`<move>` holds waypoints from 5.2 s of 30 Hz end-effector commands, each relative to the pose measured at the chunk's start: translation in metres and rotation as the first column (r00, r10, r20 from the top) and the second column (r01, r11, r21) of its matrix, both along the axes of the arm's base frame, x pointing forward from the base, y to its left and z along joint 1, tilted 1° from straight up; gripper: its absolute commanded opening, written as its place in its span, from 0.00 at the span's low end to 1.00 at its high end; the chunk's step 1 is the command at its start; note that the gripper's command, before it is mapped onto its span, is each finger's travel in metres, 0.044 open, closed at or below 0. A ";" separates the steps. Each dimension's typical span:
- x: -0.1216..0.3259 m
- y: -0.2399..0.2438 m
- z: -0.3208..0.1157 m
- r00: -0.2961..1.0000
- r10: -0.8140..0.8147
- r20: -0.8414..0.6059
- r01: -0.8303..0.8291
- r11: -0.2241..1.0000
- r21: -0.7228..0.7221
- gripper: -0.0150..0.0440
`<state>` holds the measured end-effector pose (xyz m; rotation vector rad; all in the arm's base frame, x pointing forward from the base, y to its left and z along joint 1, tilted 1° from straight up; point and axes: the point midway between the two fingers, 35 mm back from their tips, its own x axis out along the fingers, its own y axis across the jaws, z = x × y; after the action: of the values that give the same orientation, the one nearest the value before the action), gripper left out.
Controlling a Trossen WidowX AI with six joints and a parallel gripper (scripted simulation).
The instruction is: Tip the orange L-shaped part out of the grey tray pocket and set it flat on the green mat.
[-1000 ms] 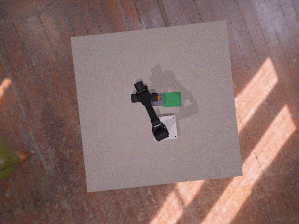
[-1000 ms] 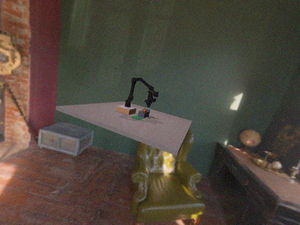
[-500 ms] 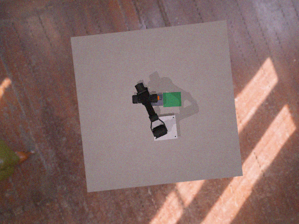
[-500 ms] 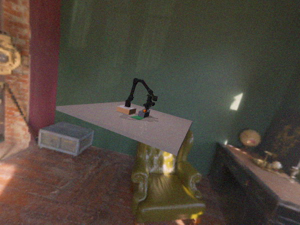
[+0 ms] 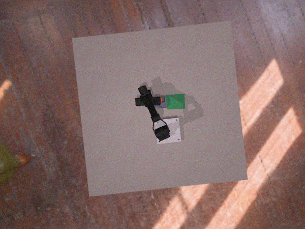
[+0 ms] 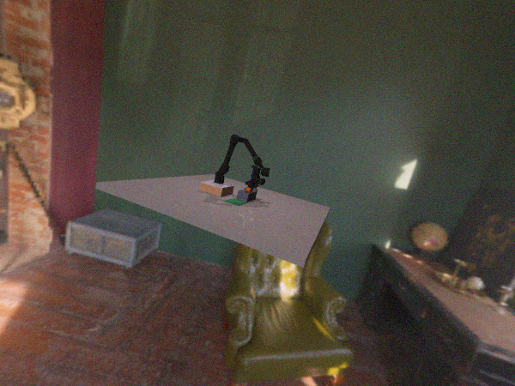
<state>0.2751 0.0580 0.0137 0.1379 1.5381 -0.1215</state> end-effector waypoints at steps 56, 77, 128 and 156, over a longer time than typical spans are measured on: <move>-0.001 0.000 0.105 1.000 0.000 0.016 0.000 1.000 0.004 0.56; 0.000 -0.022 0.105 0.903 0.429 0.008 -0.429 0.903 -0.020 0.73; -0.003 -0.079 0.044 -0.005 0.999 -0.034 -1.000 -0.006 -0.028 0.73; -0.003 -0.078 0.027 0.001 1.000 -0.030 -0.999 0.000 -0.035 0.45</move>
<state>0.2724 -0.0201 0.0407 -1.0970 1.2628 1.0687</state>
